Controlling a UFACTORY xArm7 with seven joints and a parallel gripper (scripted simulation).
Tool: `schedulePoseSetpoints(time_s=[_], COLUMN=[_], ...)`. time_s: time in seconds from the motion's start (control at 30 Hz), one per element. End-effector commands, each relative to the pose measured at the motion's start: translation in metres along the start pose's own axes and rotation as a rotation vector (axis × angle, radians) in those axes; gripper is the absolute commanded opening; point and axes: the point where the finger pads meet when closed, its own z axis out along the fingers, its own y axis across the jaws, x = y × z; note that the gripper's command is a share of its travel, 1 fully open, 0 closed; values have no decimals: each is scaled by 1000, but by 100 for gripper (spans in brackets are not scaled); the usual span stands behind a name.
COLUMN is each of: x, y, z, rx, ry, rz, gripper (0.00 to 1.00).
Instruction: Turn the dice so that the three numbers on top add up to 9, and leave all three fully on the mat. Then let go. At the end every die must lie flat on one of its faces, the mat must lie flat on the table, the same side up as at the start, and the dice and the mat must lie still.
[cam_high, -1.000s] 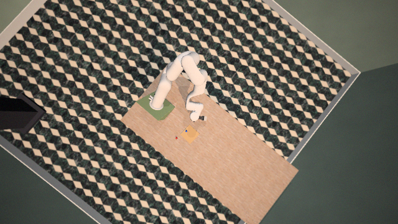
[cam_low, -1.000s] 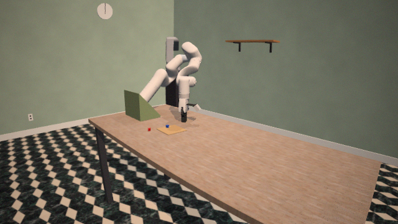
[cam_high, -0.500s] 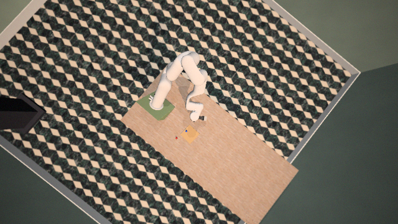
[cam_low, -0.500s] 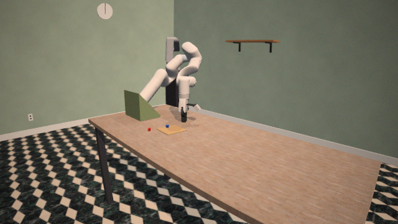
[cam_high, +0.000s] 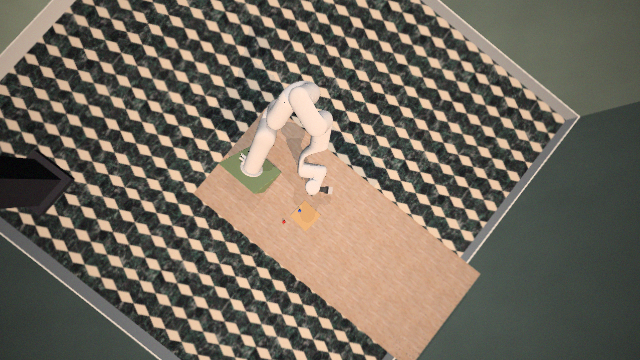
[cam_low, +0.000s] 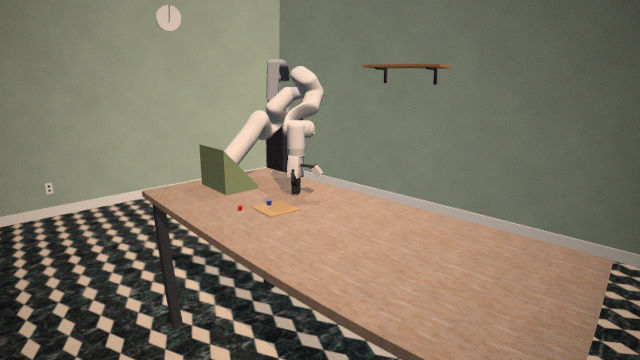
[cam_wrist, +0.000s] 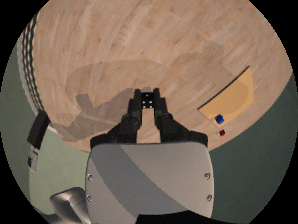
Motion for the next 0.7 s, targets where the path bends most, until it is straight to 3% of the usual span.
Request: schedulePoseSetpoints(time_s=[0.0,0.33,0.67], x=[1,1,1], y=[1,1,1], z=[-18,-84,-91], rx=[-3,-3,-3], ry=[3,3,3], rz=[1,1,1], gripper=[11,11,11])
